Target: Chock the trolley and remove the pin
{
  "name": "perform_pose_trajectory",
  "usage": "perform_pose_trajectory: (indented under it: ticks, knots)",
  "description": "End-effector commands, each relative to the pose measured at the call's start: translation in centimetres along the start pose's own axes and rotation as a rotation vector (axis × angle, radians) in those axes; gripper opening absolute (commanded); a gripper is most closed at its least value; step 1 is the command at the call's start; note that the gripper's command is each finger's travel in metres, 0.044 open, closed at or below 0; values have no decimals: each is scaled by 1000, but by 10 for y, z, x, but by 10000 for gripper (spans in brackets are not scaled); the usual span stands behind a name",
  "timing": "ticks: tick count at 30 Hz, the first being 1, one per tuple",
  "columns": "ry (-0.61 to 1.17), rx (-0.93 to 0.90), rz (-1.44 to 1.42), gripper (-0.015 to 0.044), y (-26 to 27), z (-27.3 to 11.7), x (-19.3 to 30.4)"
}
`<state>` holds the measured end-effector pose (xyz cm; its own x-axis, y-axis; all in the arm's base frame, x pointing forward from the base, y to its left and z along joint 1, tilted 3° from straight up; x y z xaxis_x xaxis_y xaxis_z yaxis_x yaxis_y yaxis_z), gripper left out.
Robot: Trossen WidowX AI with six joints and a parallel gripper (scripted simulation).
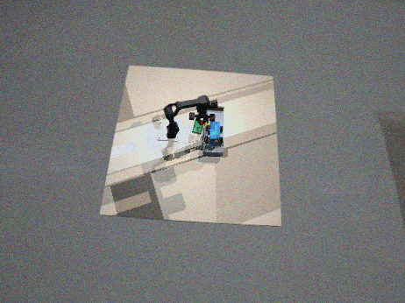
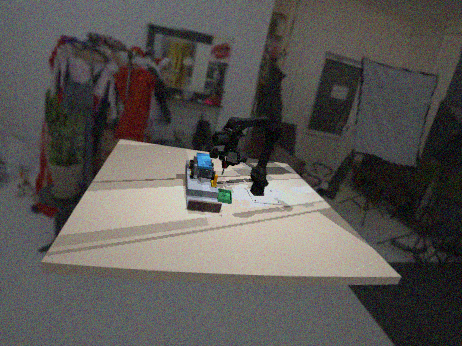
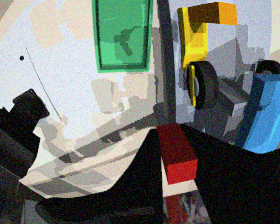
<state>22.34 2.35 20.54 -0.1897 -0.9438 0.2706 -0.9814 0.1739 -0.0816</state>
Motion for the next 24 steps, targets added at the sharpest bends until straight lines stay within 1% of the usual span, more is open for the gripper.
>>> perform_pose_trajectory:
  ticks: [1,9,14,24]
  knots:
    - [-4,0,4,0,1,-3,-15]
    - [-7,-1,4,0,5,-7,-46]
    - [-8,-1,-1,0,5,-8,-49]
    - [-67,14,-268,0,6,-7,-46]
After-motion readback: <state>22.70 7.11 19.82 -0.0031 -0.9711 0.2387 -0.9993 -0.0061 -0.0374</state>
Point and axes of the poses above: the point midway between the two fingers, 35 mm back from their tips, its own z axis out along the fingers, its own y axis across the jaws, x = y × z, the point moved 2 cm from there along -z, back along the fingers, and after that the axes turned 3 degrees about z, right-handed, at the moved point
